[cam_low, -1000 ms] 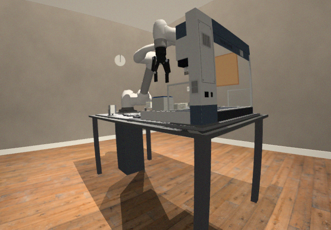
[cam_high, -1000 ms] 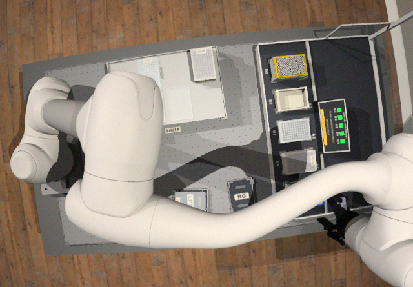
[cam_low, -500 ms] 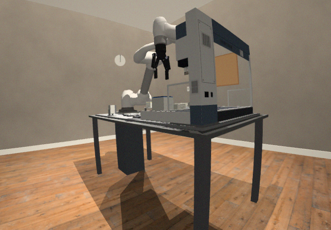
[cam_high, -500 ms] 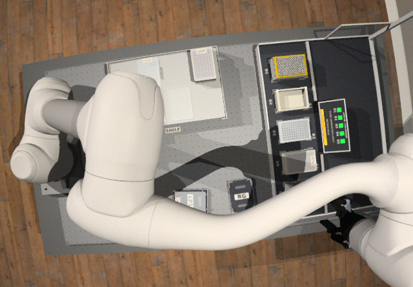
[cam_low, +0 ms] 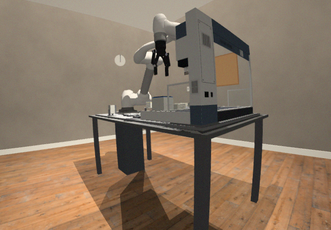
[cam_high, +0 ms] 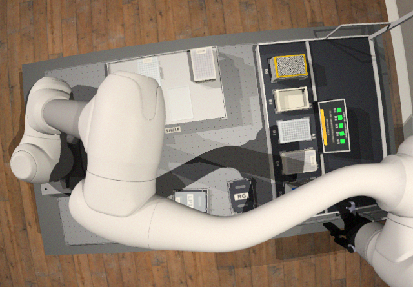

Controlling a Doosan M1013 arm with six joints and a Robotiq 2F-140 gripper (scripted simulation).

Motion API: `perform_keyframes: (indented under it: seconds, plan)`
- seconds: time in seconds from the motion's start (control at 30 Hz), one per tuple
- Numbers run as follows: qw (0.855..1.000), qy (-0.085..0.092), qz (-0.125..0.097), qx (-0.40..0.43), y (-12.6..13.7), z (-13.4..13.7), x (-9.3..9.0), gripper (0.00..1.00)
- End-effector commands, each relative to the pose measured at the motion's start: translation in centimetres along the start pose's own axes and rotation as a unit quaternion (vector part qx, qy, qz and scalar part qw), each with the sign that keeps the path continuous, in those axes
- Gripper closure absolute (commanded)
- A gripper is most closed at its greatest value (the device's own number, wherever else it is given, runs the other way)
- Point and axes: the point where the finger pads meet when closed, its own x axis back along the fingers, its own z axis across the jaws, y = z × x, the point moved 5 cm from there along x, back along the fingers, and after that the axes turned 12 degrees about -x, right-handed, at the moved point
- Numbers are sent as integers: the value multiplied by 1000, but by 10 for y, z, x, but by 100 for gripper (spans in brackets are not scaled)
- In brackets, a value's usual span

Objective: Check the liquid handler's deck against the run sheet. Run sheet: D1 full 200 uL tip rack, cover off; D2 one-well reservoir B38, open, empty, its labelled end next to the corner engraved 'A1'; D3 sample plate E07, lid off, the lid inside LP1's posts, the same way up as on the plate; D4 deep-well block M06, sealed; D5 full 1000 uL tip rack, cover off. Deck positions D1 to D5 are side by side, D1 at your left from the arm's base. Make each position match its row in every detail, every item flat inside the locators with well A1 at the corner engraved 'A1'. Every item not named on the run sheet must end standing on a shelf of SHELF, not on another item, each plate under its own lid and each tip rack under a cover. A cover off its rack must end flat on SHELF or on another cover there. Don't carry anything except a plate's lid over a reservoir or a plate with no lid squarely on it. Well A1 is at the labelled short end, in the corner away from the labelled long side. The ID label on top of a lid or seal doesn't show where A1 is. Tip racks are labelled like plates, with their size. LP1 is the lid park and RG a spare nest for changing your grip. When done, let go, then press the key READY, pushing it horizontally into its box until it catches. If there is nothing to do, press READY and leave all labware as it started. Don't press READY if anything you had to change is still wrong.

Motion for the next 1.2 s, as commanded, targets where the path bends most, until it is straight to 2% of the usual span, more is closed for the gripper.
perform_keyframes:
  seconds: [0.0,0.4,0.43,0.57,1.03,1.17]
  plan:
    - [1000,0,1,0,0,0,2,34]
    - [1000,0,1,0,0,0,22,34]
    - [1000,0,1,-10,5,1,21,90]
    - [1000,0,1,-30,14,3,19,90]
    - [986,0,1,-169,81,17,4,90]
    - [982,0,1,-189,82,17,4,90]
